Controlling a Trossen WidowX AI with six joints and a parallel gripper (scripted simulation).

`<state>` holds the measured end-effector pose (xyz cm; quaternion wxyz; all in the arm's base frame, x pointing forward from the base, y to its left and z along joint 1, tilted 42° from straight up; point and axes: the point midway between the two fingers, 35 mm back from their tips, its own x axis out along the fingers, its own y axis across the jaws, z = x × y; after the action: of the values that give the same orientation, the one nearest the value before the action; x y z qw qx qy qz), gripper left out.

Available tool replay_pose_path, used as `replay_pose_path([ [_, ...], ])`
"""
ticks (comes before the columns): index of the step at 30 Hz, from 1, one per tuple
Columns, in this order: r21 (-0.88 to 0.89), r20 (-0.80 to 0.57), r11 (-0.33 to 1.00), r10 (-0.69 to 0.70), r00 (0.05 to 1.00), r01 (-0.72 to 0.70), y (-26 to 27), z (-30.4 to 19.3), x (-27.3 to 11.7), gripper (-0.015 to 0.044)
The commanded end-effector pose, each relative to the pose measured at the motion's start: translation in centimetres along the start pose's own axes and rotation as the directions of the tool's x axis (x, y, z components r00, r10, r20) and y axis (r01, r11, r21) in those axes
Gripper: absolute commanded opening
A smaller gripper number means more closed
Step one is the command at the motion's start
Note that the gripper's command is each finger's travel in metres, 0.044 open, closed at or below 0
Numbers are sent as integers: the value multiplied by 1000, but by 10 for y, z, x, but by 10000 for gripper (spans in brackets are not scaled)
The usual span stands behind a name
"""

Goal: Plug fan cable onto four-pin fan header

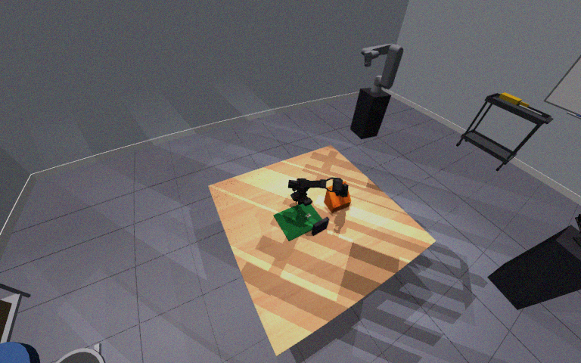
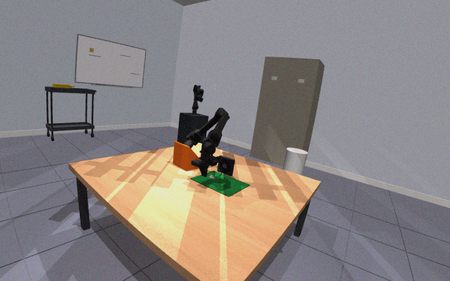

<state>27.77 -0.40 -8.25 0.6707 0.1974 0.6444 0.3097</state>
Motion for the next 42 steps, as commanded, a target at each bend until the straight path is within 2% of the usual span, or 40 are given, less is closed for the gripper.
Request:
replay_pose_path([
  [1, -6, -5, 1000, -3, 1000, 3, 1, 0, -10, 0],
  [4, -2, -5, 1000, -4, 1000, 4, 9, 2, -9, 0],
  [12, 35, -6, 999, 3, 1000, -3, 103, -3, -8, 0],
  [42, 35, -6, 999, 3, 1000, -3, 106, -10, -9, 0],
])
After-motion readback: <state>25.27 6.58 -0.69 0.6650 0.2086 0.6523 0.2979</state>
